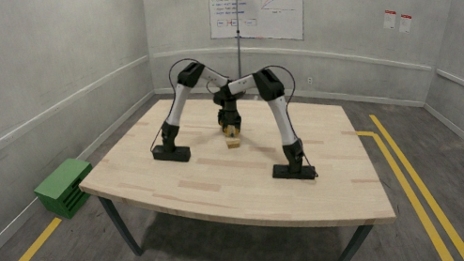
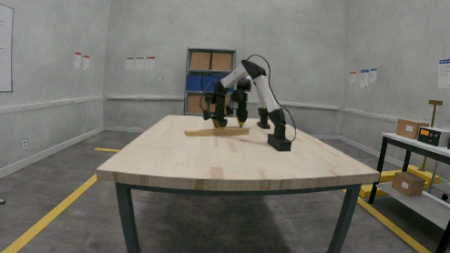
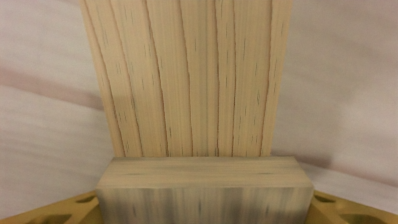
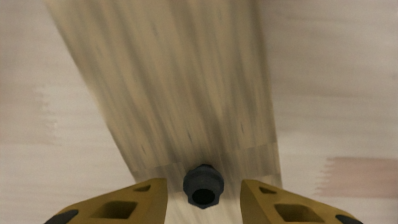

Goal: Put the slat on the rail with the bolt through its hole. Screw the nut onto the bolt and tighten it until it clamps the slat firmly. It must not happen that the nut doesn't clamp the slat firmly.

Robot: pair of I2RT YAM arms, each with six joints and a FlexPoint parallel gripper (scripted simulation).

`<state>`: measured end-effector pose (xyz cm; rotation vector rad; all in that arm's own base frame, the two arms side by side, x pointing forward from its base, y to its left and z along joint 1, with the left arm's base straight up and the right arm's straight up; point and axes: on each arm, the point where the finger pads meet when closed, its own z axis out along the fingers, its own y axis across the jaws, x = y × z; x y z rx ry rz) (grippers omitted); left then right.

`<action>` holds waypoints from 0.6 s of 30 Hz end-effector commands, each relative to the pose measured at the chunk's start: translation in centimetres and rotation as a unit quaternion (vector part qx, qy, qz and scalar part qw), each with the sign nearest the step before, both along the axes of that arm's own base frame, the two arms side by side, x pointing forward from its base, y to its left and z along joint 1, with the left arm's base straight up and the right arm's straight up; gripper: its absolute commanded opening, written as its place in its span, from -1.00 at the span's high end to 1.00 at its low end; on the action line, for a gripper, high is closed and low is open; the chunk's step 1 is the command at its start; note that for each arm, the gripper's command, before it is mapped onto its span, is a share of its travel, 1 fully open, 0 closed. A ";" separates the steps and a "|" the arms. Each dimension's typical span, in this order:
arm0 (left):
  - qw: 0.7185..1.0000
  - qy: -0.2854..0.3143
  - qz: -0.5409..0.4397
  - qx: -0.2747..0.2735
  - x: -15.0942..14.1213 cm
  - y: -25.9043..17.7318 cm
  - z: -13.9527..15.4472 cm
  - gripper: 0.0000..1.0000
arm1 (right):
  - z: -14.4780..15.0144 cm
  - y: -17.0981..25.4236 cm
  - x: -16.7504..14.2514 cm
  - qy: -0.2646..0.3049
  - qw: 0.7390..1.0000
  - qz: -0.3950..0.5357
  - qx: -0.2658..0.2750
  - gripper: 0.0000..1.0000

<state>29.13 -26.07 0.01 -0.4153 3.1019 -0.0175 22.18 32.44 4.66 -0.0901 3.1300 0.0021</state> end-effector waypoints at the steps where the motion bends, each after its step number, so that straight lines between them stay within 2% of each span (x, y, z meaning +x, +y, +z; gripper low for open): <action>1: 1.000 -0.006 0.000 -0.005 0.2 -0.2 0.5 -0.35 | 0.7 0.2 0.1 -0.003 0.985 0.172 0.005 0.28; 2: 1.000 -0.006 0.000 -0.005 0.2 -0.2 0.5 -0.35 | 0.7 0.2 0.1 -0.004 0.980 0.201 0.004 0.28; 4: 1.000 -0.006 0.000 -0.005 0.2 -0.2 0.5 -0.35 | 0.7 0.2 0.1 -0.004 0.980 0.201 0.004 0.28; 5: 1.000 -0.006 0.000 -0.005 0.2 -0.2 0.5 -0.35 | 0.7 0.2 0.1 -0.003 0.963 0.270 0.003 0.28; 9: 1.000 -0.006 0.000 -0.005 0.2 -0.2 0.5 -0.35 | 0.8 0.2 0.1 -0.004 0.926 0.378 0.001 0.28; 13: 1.000 -0.006 0.000 -0.005 0.2 -0.2 0.5 -0.35 | 0.8 0.2 0.1 -0.005 0.876 0.482 0.000 0.28; 18: 1.000 -0.006 0.000 -0.005 0.2 -0.2 0.5 -0.35 | 0.8 0.2 0.1 -0.005 0.799 0.601 -0.002 0.28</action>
